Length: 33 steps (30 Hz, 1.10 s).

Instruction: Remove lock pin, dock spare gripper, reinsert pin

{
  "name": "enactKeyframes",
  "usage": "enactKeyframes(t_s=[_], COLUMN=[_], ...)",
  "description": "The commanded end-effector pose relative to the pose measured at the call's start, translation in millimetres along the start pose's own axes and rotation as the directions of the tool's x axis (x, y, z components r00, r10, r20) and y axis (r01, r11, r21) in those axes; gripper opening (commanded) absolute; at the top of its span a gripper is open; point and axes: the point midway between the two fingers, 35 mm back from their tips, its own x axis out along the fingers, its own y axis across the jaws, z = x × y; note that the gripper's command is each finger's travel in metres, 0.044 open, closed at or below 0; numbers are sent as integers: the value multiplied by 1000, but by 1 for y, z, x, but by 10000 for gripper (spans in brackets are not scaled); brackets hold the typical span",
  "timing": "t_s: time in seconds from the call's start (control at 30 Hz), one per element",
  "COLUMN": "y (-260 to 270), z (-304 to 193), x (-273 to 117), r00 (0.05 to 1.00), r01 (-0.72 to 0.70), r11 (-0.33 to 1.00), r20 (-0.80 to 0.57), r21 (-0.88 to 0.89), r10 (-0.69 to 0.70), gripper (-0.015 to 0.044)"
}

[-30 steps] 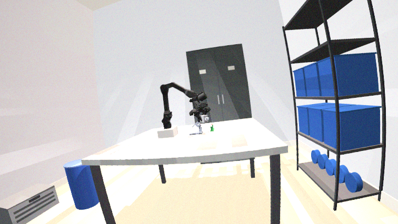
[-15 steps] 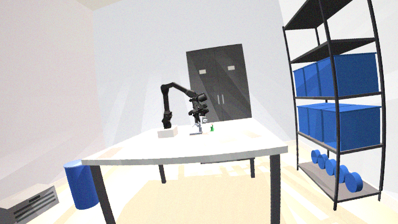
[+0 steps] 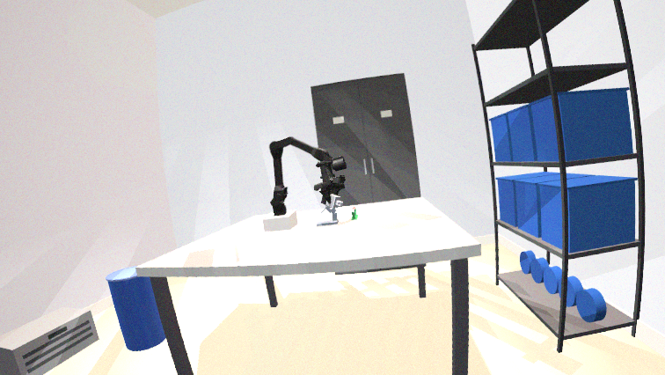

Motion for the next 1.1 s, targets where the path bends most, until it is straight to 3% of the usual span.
enactKeyframes(t_s=[0.0, 1.07], y=[3, 7], z=[-1, -69], x=[-6, -47], r00=[1000, 920], r01=[-11, -136], r11=[999, 907], r20=[-21, -391], r21=[-39, -398], r10=[10, -33], gripper=[0, 0])
